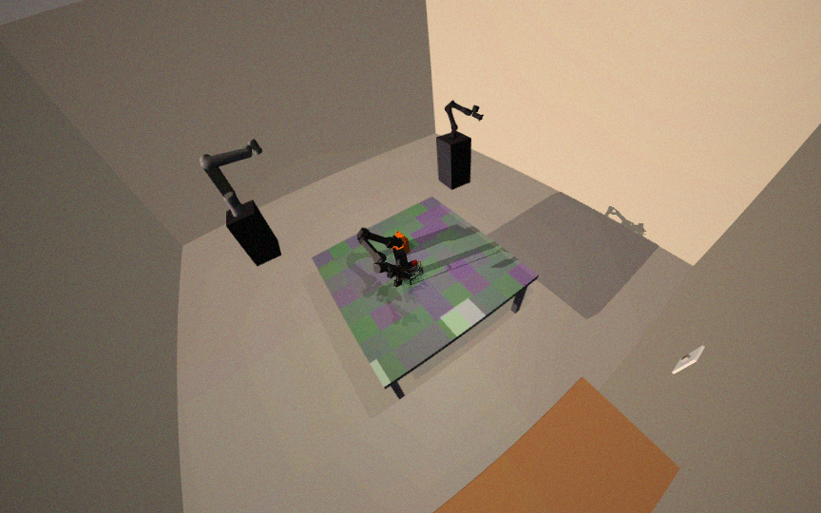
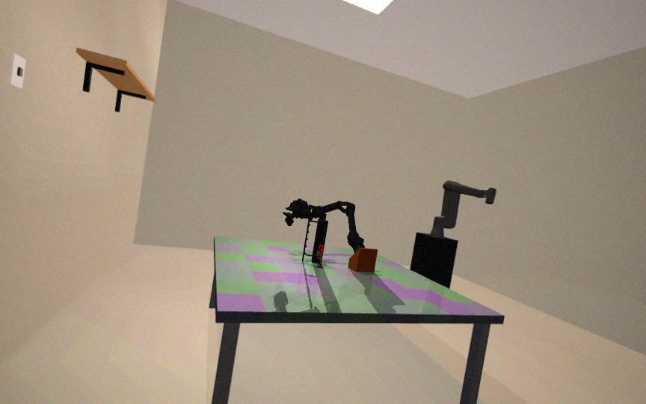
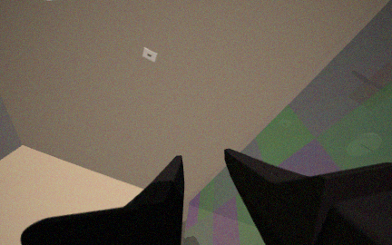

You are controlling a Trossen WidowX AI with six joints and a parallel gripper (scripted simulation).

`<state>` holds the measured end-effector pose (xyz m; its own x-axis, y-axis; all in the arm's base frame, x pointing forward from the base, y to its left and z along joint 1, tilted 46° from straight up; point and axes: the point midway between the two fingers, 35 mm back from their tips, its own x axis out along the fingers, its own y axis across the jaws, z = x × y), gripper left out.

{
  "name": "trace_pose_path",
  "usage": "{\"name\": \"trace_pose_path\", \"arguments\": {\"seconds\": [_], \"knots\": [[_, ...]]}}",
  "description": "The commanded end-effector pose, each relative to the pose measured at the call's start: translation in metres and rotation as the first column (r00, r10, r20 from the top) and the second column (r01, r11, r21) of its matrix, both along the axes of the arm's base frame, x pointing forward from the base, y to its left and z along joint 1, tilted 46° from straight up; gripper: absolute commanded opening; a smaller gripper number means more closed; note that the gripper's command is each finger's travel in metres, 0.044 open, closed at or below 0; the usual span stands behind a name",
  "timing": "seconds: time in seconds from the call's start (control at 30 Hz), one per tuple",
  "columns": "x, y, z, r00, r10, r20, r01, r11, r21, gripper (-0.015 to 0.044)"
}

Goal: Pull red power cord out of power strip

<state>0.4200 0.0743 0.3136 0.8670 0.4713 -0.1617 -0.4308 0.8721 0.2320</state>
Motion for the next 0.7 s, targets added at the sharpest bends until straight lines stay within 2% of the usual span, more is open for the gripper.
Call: {"name": "trace_pose_path", "arguments": {"seconds": [0.0,0.37,0.5,0.67], "knots": [[0.002,0.025,-0.027,0.997,0.010,-0.071,-0.017,0.994,-0.105,0.0160],[-0.020,0.091,-0.105,0.963,0.055,-0.265,-0.173,0.877,-0.448,0.0160],[-0.029,0.101,-0.126,0.946,0.055,-0.320,-0.225,0.821,-0.525,0.0160],[-0.059,0.095,-0.195,0.865,-0.037,-0.501,-0.375,0.615,-0.694,0.0160]]}}
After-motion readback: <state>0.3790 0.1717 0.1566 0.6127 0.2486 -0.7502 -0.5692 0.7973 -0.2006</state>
